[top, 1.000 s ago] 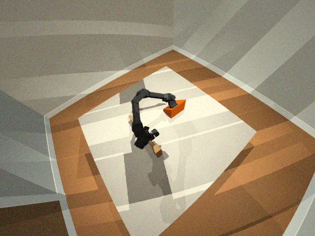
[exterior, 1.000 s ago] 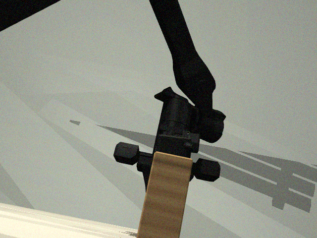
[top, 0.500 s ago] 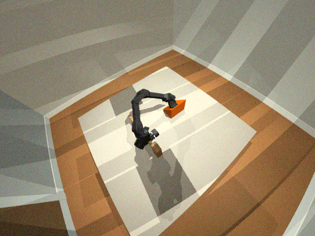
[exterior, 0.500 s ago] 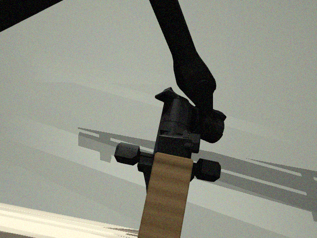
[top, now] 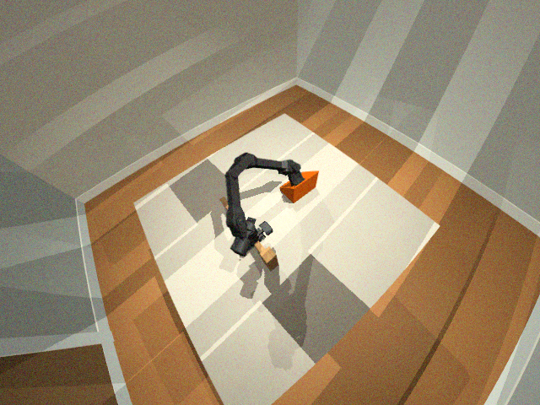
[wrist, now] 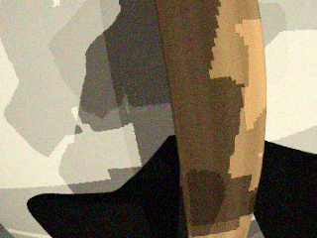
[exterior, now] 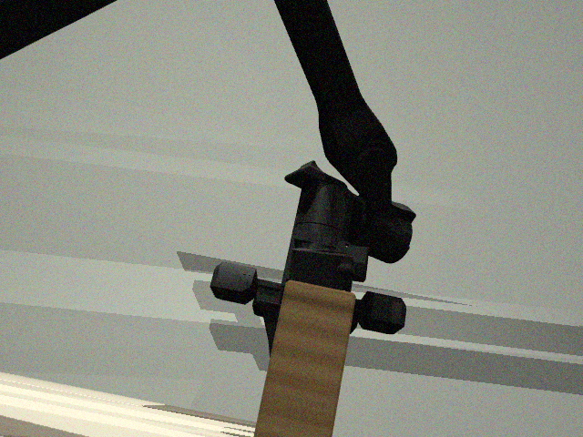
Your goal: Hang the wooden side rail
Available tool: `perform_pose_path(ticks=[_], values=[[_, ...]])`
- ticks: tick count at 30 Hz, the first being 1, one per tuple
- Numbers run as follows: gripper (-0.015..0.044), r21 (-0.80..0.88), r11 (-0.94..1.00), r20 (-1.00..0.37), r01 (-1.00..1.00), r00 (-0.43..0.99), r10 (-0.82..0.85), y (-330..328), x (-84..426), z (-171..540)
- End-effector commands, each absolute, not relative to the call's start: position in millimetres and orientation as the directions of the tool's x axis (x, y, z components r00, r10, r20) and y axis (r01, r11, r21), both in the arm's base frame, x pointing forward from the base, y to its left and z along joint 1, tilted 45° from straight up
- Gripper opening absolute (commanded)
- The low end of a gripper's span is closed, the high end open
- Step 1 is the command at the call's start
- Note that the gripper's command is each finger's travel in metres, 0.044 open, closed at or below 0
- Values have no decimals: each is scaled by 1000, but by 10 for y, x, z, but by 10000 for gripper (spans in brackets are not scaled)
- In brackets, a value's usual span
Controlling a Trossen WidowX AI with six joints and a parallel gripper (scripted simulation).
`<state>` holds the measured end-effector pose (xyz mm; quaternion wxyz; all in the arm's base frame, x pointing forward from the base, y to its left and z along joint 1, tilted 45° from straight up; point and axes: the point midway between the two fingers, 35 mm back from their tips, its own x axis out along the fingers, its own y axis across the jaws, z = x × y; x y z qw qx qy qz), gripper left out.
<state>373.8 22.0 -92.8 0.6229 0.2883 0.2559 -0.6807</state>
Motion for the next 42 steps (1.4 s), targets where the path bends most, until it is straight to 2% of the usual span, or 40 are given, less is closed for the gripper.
perform_pose_path(ticks=[1,42], values=[[0,20,-80,-716,997,-41,-697,275,3765,-925],[0,20,-80,-716,997,-41,-697,226,3762,-973]])
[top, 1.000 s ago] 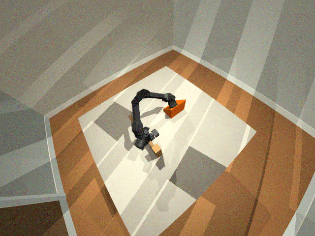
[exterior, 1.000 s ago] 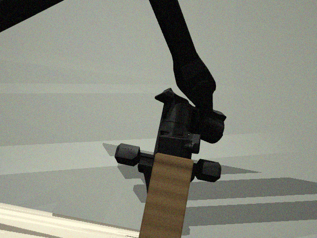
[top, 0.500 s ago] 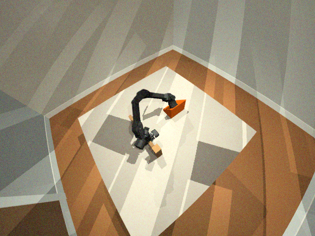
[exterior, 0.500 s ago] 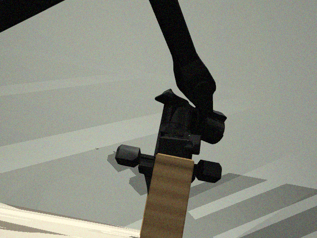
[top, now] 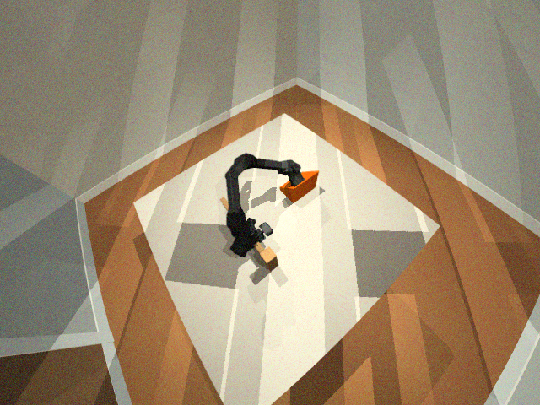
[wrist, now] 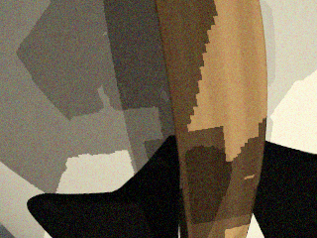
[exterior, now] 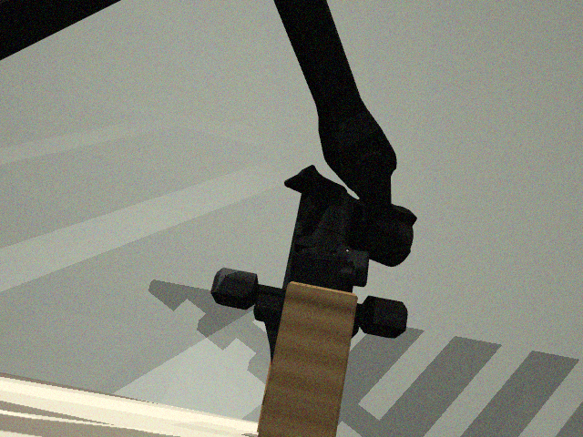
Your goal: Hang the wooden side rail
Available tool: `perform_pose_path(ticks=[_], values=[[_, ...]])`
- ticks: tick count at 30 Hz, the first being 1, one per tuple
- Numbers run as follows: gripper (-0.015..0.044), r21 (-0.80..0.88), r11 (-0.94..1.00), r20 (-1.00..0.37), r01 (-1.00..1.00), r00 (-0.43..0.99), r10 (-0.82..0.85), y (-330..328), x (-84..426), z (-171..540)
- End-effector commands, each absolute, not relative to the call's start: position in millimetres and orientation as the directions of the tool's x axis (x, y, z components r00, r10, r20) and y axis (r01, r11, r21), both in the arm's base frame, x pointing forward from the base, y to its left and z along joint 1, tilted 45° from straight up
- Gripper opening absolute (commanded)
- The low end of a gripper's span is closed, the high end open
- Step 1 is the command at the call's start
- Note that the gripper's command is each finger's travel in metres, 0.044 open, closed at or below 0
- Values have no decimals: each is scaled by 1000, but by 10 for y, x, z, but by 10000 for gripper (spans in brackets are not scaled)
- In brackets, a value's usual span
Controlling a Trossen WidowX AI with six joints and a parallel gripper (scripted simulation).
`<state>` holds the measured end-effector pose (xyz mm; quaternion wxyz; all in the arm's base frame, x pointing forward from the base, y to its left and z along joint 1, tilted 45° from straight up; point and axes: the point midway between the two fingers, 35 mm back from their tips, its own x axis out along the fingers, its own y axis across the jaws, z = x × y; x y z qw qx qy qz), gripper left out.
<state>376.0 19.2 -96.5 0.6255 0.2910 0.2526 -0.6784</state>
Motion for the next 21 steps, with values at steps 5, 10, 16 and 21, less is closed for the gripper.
perform_pose_path(ticks=[5,10,16,21], values=[[0,20,-80,-716,997,-41,-697,221,3761,-979],[0,20,-80,-715,997,-41,-697,215,3761,-985],[0,20,-80,-715,997,-41,-697,208,3761,-992],[0,20,-80,-715,997,-41,-697,202,3760,-998]])
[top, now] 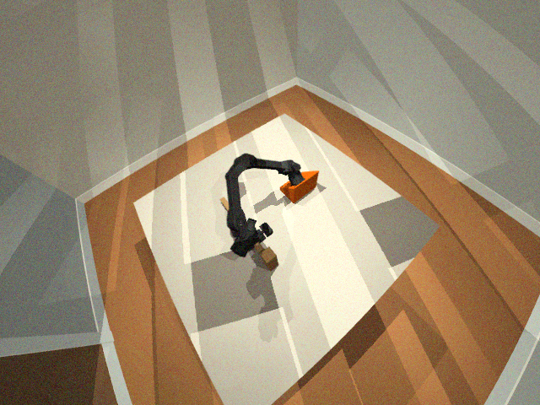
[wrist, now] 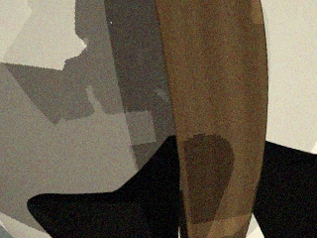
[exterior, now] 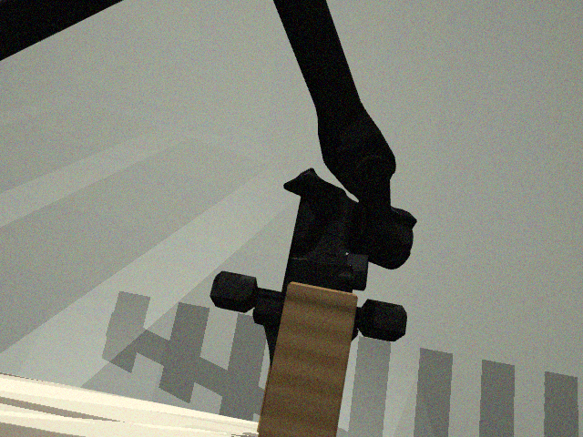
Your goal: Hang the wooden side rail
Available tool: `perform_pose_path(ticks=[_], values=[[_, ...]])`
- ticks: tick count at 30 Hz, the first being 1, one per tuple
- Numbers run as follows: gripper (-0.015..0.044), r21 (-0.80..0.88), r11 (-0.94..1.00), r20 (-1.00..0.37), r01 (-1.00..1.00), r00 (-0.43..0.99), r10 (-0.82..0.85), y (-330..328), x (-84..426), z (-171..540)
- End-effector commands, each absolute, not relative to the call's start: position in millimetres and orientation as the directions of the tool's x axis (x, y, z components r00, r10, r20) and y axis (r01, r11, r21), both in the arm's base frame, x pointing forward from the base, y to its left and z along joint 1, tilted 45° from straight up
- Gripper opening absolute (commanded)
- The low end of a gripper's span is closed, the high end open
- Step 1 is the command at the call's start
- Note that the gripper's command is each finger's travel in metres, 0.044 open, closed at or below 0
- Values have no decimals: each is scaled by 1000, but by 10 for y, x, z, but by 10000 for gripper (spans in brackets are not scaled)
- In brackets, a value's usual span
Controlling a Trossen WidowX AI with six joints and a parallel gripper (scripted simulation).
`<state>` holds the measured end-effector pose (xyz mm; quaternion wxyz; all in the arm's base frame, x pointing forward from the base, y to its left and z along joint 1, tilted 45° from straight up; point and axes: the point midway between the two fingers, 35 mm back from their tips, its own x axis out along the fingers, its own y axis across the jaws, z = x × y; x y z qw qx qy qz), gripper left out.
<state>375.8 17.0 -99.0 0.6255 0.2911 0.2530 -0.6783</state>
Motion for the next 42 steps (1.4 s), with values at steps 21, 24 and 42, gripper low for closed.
perform_pose_path(ticks=[21,24,42], values=[[0,20,-80,-715,997,-41,-698,178,3759,-1022],[53,20,-89,-712,996,-48,-701,154,3753,-1012],[440,20,-80,-717,997,-42,-696,438,3770,-728]])
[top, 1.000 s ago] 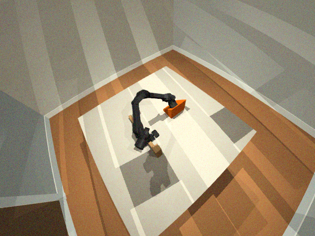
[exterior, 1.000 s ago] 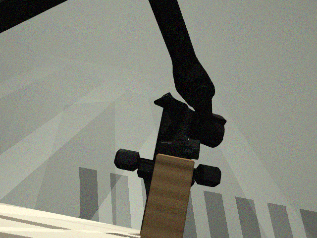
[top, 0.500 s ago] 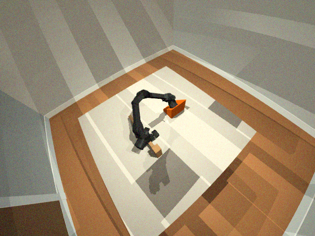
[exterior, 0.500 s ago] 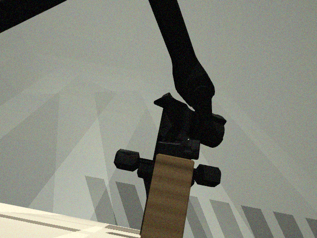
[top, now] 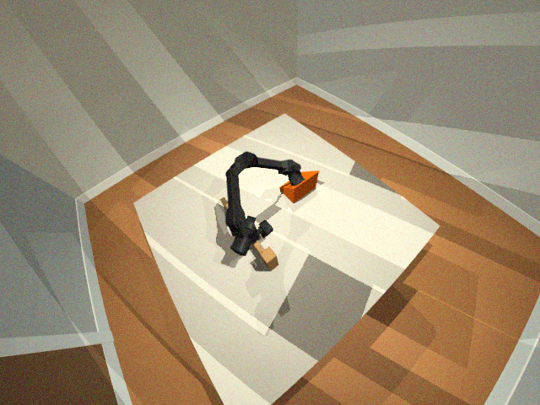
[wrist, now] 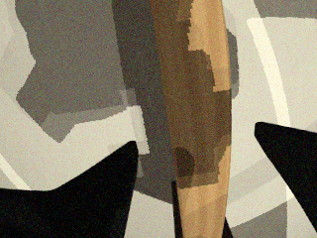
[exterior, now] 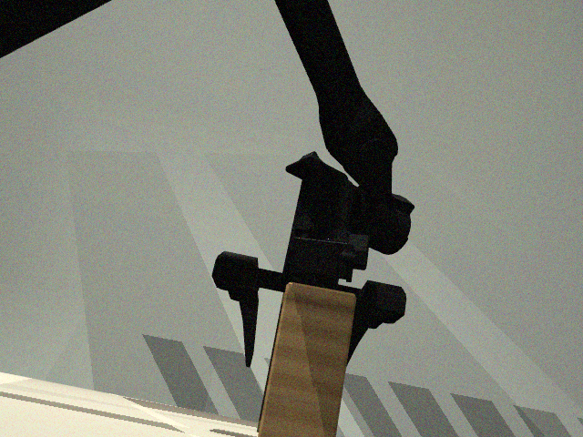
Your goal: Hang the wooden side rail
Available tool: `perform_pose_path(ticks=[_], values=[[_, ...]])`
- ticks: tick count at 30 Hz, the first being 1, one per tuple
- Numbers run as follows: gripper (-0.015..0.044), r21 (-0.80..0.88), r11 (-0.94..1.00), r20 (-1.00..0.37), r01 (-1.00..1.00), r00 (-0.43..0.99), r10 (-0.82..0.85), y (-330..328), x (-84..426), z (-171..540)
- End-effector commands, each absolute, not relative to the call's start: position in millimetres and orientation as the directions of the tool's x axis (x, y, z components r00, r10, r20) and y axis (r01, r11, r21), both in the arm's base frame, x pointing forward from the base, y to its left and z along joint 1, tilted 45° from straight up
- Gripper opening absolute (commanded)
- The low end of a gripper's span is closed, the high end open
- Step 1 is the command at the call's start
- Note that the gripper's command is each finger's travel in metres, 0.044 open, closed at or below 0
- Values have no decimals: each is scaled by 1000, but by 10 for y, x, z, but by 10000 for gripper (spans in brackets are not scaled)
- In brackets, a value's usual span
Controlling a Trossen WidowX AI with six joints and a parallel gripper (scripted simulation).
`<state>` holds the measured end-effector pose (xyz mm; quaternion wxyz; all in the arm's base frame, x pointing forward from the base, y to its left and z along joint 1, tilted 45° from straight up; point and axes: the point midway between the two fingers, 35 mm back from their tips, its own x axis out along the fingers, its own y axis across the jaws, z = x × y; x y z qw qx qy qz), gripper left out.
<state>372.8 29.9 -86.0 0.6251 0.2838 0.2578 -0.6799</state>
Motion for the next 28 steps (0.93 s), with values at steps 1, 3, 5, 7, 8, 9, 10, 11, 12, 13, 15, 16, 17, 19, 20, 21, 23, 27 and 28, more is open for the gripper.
perform_pose_path(ticks=[1,3,5,7,8,9,10,11,12,13,15,16,17,19,20,21,23,27,28], values=[[440,20,-80,-717,997,-42,-696,438,3770,-728],[440,20,-80,-717,997,-42,-696,438,3770,-728],[440,20,-80,-717,997,-42,-696,438,3770,-728],[440,20,-80,-716,997,-42,-696,393,3768,-685],[440,20,-80,-716,997,-42,-697,353,3765,-646],[440,20,-80,-716,997,-42,-697,296,3759,-591],[440,19,-80,-715,997,-42,-697,241,3752,-539],[440,19,-80,-715,997,-42,-698,221,3749,-521],[440,19,-80,-715,997,-42,-698,221,3749,-521],[440,19,-80,-715,997,-42,-698,221,3749,-521],[440,19,-80,-715,997,-42,-698,221,3749,-521],[440,19,-80,-715,997,-42,-698,221,3749,-521],[440,19,-80,-715,997,-42,-698,221,3749,-521],[440,19,-80,-715,997,-42,-698,221,3749,-521],[440,29,-85,-720,996,-39,-693,241,3779,-518],[440,29,-85,-720,996,-39,-693,241,3779,-518],[440,29,-85,-720,996,-39,-693,241,3779,-518],[440,29,-85,-720,996,-39,-693,241,3779,-518],[440,29,-85,-720,996,-39,-693,241,3779,-518]])
